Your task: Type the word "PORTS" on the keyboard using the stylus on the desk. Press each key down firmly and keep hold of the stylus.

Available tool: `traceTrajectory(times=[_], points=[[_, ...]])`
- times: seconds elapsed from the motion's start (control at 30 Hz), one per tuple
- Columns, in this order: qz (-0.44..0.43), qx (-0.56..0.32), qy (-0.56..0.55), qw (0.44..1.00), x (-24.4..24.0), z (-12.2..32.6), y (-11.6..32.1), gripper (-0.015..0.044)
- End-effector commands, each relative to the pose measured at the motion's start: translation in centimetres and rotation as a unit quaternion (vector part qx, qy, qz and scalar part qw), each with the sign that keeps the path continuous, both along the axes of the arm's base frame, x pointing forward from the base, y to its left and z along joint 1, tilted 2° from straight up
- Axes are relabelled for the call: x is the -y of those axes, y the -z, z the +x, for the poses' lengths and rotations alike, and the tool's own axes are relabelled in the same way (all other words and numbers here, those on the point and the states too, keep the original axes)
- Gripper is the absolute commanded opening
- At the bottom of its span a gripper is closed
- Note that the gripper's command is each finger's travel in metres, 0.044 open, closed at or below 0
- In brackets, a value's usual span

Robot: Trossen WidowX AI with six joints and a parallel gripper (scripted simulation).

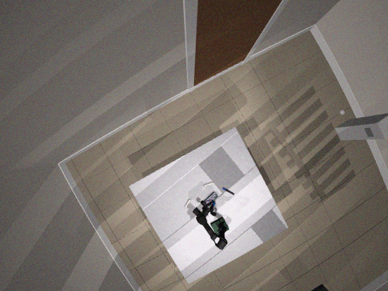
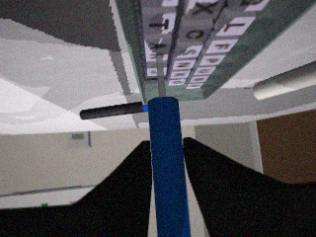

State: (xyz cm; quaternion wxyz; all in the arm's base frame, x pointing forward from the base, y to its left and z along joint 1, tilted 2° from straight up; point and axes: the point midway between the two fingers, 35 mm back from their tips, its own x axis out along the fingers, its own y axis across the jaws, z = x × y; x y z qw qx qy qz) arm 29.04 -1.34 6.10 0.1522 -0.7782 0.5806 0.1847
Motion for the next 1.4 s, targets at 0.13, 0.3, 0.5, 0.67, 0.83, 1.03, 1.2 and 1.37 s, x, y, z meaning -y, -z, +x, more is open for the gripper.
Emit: traceTrajectory(times=[0.13, 0.3, 0.5, 0.67, 0.83, 1.03, 1.2, 1.37], points=[[0.002, -0.001, 0.0, 1.0, 0.0, 0.0, 0.0, 0.0081], [0.002, -0.001, 0.0, 1.0, 0.0, 0.0, -0.6, 0.0081], [0.002, -0.001, 0.0, 1.0, -0.1, -0.1, -3.7, 0.0081], [0.001, 0.001, -0.001, 1.0, -0.1, 0.0, -3.6, 0.0084], [0.001, 0.001, -0.001, 1.0, -0.1, 0.0, -3.6, 0.0051], [0.003, 0.0, -0.001, 1.0, -1.1, -0.3, -3.6, 0.0], [0.003, -0.001, 0.0, 1.0, -3.2, -1.0, -3.8, 0.0], [0.003, -0.001, 0.001, 1.0, -3.5, -1.1, -3.5, 0.0]])
